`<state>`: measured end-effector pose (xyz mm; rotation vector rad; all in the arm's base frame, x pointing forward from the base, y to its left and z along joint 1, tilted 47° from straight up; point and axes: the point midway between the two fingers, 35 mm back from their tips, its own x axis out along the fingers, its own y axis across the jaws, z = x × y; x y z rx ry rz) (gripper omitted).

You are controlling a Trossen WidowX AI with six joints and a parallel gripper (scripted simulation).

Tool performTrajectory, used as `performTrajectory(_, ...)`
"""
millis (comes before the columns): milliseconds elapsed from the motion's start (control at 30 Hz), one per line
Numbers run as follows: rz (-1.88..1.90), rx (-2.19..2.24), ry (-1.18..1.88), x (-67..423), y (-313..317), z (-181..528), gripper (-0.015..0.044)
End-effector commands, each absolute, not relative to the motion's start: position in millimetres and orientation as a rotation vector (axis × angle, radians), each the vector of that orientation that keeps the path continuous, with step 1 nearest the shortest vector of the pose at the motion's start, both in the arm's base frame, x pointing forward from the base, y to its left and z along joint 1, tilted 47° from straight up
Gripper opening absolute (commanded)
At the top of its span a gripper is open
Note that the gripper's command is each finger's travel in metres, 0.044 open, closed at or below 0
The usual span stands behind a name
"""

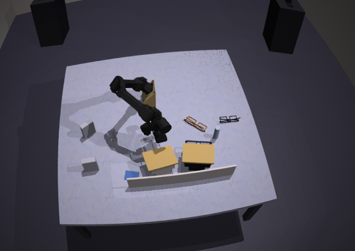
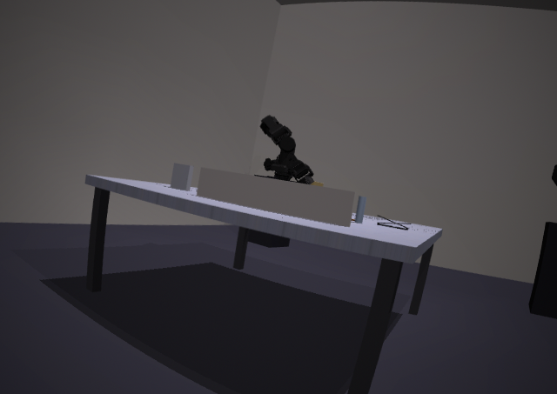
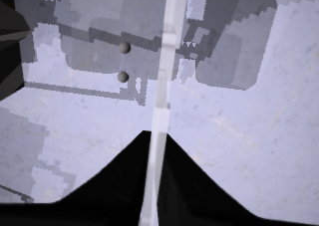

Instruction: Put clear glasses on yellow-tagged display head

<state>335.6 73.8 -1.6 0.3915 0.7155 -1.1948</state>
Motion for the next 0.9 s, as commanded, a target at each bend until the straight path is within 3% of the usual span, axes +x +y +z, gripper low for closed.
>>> performTrajectory(0, -1.192, 0.380, 0.715, 342, 75, -3, 0.0000)
performTrajectory(867, -1.191, 0.381, 0.713, 378, 87, -7, 0.0000)
